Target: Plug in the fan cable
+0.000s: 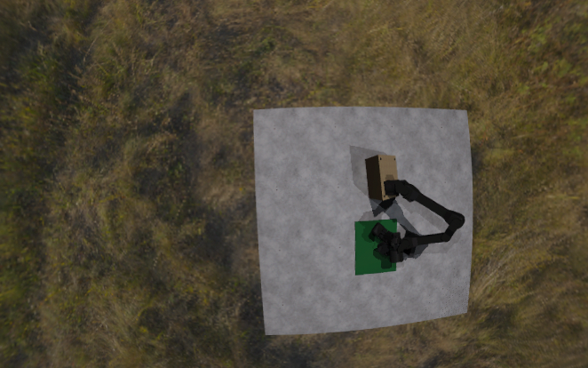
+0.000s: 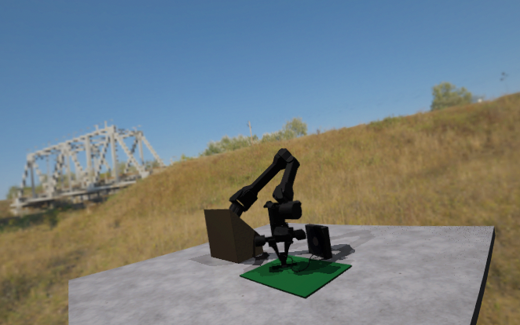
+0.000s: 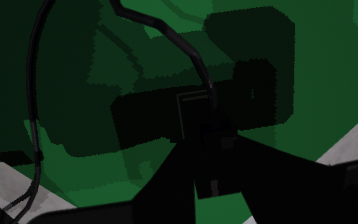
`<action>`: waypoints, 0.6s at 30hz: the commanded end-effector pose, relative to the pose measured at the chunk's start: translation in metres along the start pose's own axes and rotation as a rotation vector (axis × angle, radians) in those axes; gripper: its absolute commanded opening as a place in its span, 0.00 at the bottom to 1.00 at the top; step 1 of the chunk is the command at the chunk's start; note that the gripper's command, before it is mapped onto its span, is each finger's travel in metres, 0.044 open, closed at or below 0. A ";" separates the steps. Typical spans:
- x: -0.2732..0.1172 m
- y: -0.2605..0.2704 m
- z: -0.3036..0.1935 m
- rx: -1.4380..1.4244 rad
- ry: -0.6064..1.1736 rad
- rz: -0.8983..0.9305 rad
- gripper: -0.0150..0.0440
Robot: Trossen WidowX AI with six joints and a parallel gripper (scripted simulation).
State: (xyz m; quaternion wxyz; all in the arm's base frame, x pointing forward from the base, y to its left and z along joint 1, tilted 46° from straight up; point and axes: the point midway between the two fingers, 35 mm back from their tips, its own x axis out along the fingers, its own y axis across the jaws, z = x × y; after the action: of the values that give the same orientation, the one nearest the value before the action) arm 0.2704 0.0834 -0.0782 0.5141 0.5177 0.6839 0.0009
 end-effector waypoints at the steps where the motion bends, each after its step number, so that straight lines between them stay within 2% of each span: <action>1: 0.000 0.000 0.000 0.000 0.000 0.000 0.30; 10: 0.000 0.000 0.000 0.000 0.000 0.000 0.69; 14: -0.009 0.000 0.001 0.001 0.000 -0.001 0.69; 18: -0.053 0.000 0.001 0.006 0.005 -0.001 0.69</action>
State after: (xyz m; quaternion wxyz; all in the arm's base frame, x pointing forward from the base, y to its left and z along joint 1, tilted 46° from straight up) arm 0.2622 0.0703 -0.0680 0.4993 0.5179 0.6946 -0.0052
